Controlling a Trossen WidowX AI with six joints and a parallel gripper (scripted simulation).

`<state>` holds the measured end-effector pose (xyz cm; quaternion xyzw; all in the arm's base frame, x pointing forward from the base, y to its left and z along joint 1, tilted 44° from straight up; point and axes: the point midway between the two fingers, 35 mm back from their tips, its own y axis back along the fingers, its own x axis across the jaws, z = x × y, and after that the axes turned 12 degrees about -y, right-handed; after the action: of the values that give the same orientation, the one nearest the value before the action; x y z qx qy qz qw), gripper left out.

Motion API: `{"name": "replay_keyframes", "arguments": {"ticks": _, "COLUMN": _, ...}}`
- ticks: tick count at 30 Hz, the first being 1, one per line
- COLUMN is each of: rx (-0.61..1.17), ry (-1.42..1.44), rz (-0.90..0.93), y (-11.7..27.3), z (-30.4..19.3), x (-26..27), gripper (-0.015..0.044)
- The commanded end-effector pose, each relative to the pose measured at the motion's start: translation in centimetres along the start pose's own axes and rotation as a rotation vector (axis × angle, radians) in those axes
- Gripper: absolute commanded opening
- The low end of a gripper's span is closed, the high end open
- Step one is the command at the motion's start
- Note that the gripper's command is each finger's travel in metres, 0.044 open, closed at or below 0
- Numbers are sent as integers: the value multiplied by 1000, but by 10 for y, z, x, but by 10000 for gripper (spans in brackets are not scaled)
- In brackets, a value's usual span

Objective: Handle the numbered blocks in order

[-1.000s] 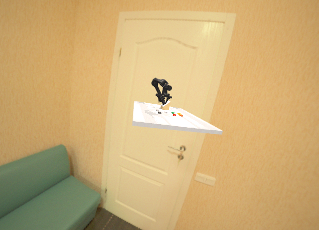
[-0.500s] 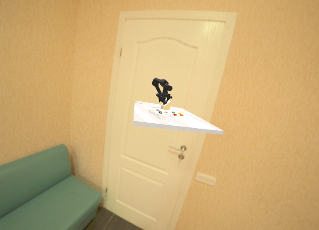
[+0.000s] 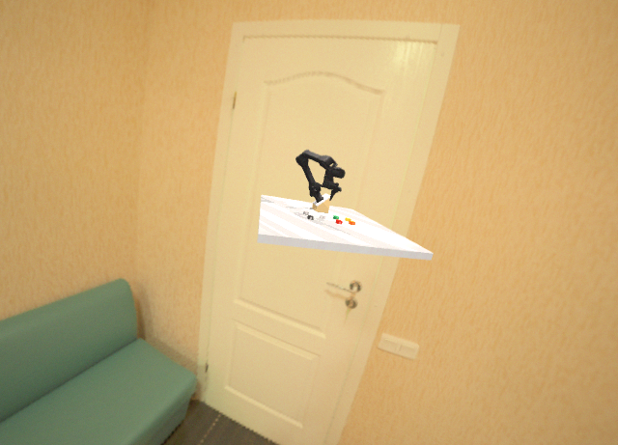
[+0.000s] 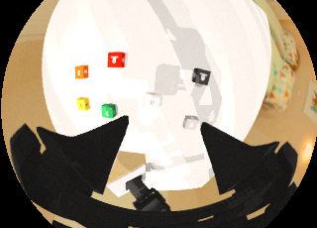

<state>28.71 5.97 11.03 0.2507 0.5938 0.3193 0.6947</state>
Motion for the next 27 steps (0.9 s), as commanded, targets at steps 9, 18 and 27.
{"name": "replay_keyframes", "arguments": {"ticks": 9, "rx": -7, "ry": -21, "rz": 3, "y": -71, "z": -15, "x": 10, "gripper": 400}}
{"name": "replay_keyframes", "arguments": {"ticks": 18, "rx": -7, "ry": -21, "rz": 1, "y": -84, "z": -16, "x": 9, "gripper": 400}}
{"name": "replay_keyframes", "arguments": {"ticks": 27, "rx": -7, "ry": -21, "rz": 1, "y": -98, "z": -15, "x": 9, "gripper": 400}}
